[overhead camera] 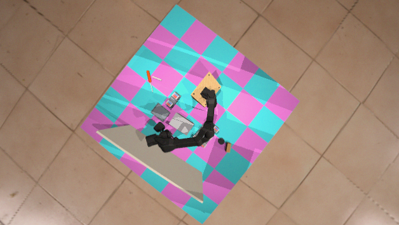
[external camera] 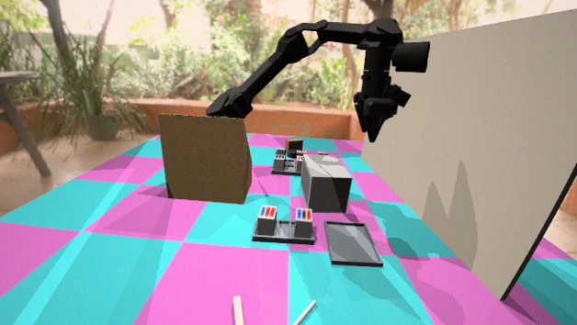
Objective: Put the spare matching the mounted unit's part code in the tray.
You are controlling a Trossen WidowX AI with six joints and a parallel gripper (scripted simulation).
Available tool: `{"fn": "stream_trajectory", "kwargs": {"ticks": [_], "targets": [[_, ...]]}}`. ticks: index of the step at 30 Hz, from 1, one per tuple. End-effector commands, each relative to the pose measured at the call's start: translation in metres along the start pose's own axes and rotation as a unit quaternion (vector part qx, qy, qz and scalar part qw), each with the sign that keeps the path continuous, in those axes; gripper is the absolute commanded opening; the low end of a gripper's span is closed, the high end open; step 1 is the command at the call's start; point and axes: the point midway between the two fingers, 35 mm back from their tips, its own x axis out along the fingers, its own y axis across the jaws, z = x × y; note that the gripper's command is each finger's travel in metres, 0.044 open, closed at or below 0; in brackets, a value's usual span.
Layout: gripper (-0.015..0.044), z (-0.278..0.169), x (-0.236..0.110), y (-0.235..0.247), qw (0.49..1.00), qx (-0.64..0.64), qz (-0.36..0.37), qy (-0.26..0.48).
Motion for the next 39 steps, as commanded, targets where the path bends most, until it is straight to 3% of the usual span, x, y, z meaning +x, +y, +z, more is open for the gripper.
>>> {"fn": "stream_trajectory", "kwargs": {"ticks": [1,20,25,30,37,39], "targets": [[0.0440,-0.009,-0.009,0.028,0.996,-0.085,-0.003,0.029],[0.0440,-0.010,-0.009,0.025,0.997,-0.078,-0.004,0.029],[0.0440,-0.045,-0.009,-0.047,0.991,0.131,-0.023,0.022],[0.0440,-0.104,0.000,-0.113,0.930,0.366,-0.034,0.014],[0.0440,-0.206,0.033,-0.166,0.743,0.668,-0.030,0.013],[0.0440,-0.218,0.038,-0.168,0.716,0.697,-0.029,0.014]]}}
